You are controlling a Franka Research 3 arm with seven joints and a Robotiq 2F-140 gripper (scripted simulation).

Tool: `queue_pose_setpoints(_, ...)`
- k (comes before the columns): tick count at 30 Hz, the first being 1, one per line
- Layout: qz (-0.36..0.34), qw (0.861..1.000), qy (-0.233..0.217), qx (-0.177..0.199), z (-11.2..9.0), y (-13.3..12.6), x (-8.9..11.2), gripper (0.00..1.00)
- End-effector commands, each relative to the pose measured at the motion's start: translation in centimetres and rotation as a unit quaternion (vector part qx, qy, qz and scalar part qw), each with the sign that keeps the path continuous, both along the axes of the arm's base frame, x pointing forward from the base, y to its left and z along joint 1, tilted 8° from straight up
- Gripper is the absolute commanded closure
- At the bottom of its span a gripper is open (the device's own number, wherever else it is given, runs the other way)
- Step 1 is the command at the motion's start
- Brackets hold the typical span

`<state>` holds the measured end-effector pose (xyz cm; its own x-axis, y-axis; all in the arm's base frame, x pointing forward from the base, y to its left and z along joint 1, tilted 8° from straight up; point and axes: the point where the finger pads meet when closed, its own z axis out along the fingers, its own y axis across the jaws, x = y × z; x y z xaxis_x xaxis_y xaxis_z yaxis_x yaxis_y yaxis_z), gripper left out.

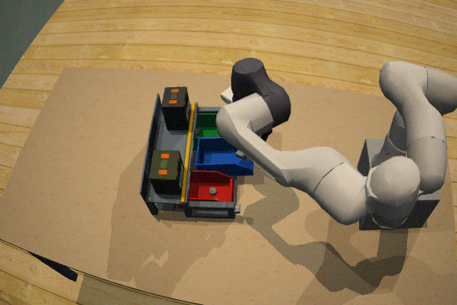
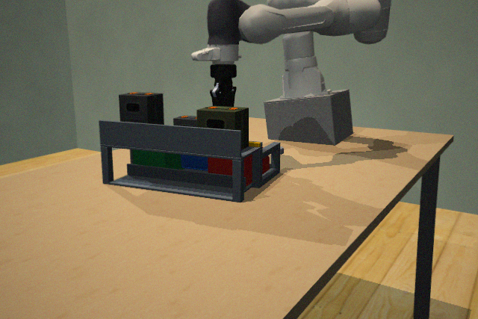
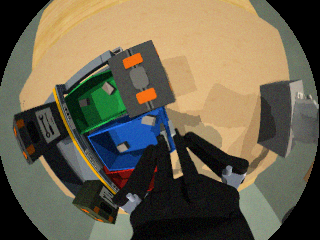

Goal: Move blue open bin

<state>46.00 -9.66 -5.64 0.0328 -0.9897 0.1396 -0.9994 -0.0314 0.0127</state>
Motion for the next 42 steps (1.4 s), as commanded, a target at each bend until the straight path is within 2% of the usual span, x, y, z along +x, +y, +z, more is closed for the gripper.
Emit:
queue_pose_setpoints(1,0.002,1.0,0.0,0.0,0.0,0.0,-0.6,1.0)
queue_pose_setpoints(5,0.008,1.0,-0.002,0.001,0.1,-0.1,-3.0,1.0)
queue_pose_setpoints(17,0.008,1.0,-0.002,0.001,0.1,-0.1,-3.0,1.0)
queue_pose_setpoints(22,0.008,1.0,-0.002,0.001,0.1,-0.3,-6.1,1.0)
queue_pose_setpoints(34,0.008,1.0,-0.002,0.001,0.1,-0.3,-6.1,1.0)
queue_pose_setpoints(39,0.008,1.0,-0.002,0.001,0.2,-0.5,-9.1,1.0)
queue_pose_setpoints(42,0.008,1.0,-0.002,0.001,0.2,-0.5,-9.1,1.0)
